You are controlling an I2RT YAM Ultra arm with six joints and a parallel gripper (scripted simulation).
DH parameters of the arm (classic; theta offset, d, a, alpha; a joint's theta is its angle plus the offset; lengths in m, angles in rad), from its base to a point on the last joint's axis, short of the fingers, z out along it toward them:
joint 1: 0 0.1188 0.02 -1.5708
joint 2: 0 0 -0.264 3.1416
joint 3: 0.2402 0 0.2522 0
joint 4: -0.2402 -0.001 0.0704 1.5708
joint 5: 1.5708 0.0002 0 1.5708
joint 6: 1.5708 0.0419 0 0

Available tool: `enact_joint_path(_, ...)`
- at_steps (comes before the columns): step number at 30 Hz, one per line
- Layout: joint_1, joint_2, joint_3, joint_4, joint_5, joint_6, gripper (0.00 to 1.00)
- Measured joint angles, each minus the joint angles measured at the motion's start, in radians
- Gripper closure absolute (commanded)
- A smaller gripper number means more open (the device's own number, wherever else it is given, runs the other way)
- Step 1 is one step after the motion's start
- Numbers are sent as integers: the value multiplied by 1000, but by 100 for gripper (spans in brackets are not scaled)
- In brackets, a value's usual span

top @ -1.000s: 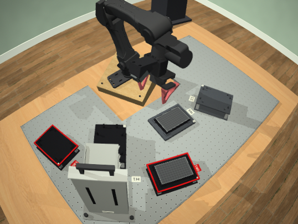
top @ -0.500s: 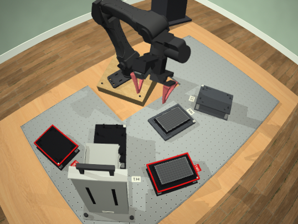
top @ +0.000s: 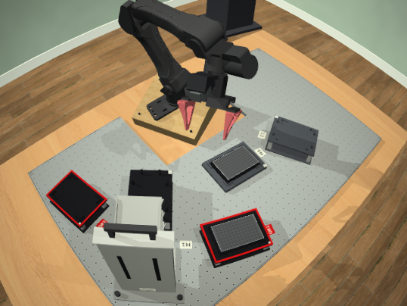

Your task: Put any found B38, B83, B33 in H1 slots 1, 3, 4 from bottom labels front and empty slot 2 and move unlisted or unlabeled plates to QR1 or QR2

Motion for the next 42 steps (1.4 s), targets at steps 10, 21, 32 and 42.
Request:
enact_joint_path(10,35,-77,-110,135,78,-136,0)
enact_joint_path(21,66,-195,-272,337,148,-356,0)
enact_joint_path(32,76,-306,-419,563,178,-599,0)
enact_joint_path(42,42,-410,-539,775,145,-848,0)
